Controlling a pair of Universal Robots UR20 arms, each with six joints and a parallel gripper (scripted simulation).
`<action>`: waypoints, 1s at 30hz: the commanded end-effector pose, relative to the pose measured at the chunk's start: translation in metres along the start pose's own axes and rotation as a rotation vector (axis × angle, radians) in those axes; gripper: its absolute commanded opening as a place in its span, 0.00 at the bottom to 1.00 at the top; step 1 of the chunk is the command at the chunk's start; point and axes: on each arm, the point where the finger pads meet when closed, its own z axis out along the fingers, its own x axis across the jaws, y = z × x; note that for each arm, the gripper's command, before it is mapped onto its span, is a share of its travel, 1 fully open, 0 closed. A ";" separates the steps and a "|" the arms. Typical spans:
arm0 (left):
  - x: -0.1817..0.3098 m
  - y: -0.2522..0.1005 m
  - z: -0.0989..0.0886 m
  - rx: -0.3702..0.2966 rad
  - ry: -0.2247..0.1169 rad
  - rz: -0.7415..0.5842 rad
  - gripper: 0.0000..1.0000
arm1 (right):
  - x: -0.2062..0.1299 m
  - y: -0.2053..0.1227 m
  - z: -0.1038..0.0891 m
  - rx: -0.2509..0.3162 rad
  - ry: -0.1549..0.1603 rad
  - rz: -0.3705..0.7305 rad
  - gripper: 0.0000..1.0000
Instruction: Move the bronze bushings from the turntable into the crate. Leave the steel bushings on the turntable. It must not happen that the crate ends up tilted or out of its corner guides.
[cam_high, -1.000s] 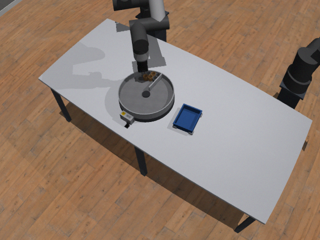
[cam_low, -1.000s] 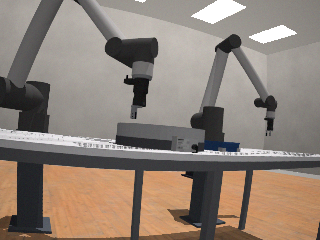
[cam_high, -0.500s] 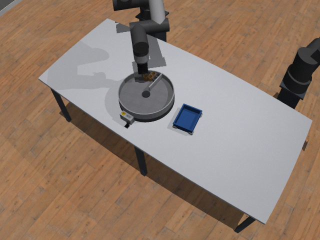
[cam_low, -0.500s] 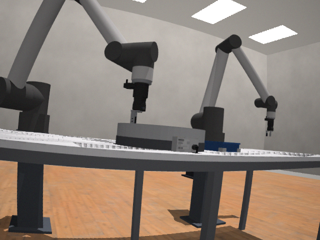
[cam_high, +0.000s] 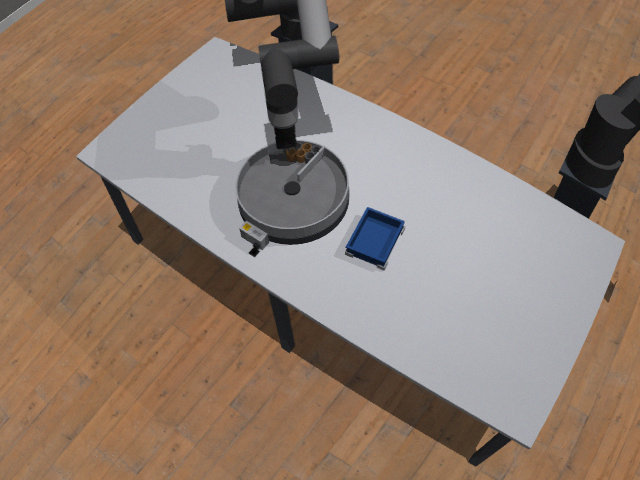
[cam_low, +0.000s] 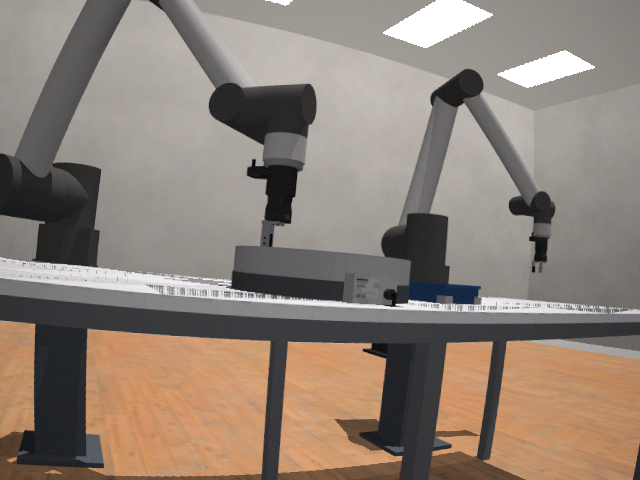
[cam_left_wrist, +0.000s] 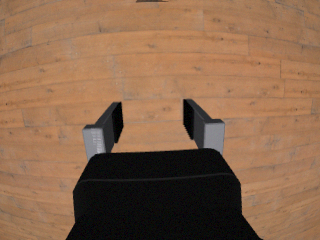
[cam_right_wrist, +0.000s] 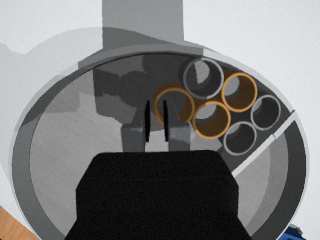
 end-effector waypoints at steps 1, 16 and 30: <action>0.000 0.001 -0.001 -0.001 0.000 0.000 1.00 | 0.000 0.000 -0.001 -0.001 0.000 0.000 0.36; 0.000 0.001 -0.001 -0.001 0.000 0.000 1.00 | 0.000 0.000 -0.001 -0.001 0.000 0.000 0.36; 0.000 0.001 -0.001 -0.001 0.000 0.000 1.00 | 0.000 0.000 0.008 -0.001 0.000 0.000 0.36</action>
